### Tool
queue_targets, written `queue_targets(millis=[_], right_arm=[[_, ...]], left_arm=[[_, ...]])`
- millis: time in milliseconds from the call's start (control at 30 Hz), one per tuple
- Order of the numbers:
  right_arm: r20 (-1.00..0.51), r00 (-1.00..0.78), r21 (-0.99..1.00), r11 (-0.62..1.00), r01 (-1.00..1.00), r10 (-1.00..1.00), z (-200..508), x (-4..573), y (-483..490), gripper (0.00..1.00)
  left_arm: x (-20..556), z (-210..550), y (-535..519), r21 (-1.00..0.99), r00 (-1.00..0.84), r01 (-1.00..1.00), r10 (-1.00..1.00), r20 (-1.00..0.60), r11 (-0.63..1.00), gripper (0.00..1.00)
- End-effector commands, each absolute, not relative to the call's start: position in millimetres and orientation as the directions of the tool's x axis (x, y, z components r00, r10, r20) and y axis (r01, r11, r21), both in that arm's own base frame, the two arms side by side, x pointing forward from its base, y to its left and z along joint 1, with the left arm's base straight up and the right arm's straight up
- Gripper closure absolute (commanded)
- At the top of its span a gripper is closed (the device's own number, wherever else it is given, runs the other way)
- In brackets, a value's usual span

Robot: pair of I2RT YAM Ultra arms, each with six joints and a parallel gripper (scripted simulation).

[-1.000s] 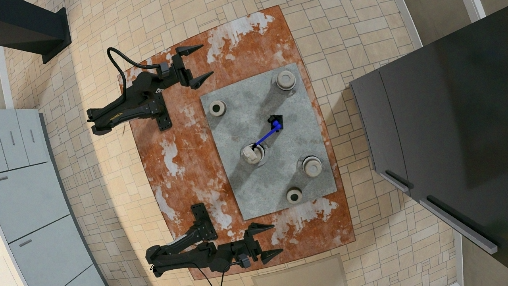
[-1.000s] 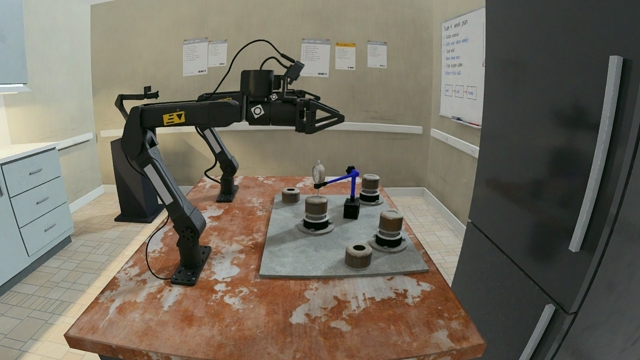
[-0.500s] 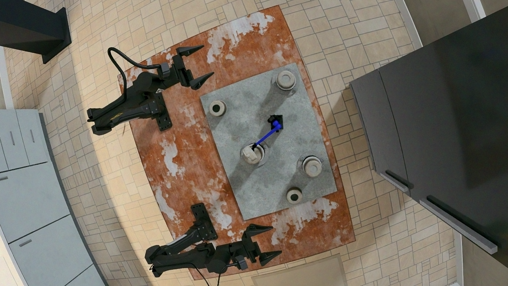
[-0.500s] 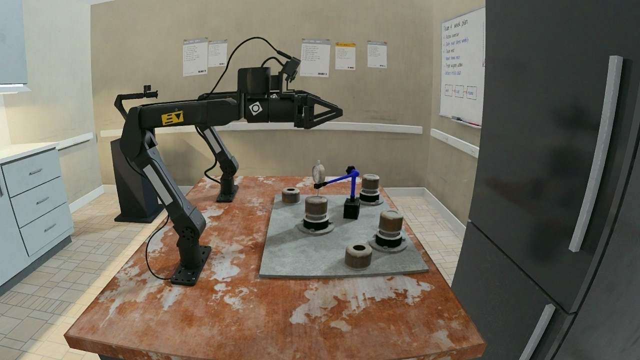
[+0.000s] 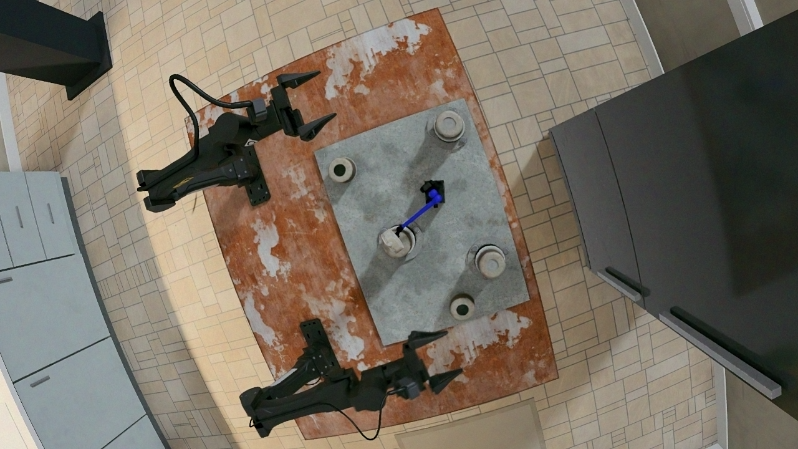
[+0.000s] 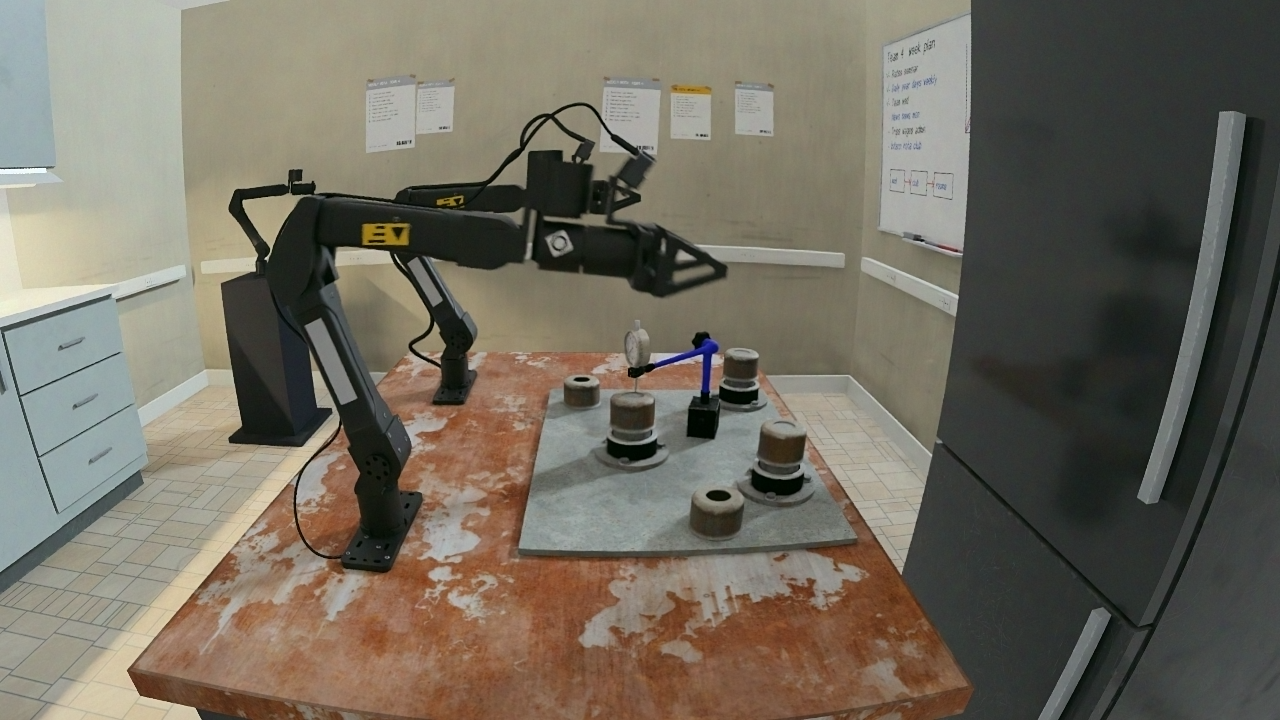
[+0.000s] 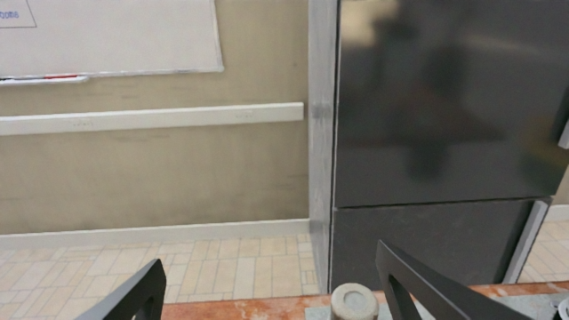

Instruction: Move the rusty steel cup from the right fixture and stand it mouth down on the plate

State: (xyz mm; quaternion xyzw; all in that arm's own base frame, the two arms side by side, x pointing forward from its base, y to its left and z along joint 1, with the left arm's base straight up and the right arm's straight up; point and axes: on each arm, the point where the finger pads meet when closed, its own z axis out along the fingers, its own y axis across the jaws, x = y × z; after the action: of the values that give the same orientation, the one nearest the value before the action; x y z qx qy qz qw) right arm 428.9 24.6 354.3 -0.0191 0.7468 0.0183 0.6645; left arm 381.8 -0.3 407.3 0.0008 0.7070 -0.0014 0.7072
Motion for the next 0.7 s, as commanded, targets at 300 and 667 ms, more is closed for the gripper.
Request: queue_targets(millis=[300,667], right_arm=[[-0.981,-0.19,-0.004,0.992,-0.123,-0.028,312.4,470.5,55.5,0.0],[-0.946,-0.317,-0.005,0.984,-0.179,-0.063,236.3,499.9,86.0,0.0]], left_arm=[[377.2,422.7,3.8,0.0,0.036,-0.004,0.0,-0.999,1.0,0.0],[377.2,422.7,3.8,0.0,0.036,-0.004,0.0,-0.999,1.0,0.0]])
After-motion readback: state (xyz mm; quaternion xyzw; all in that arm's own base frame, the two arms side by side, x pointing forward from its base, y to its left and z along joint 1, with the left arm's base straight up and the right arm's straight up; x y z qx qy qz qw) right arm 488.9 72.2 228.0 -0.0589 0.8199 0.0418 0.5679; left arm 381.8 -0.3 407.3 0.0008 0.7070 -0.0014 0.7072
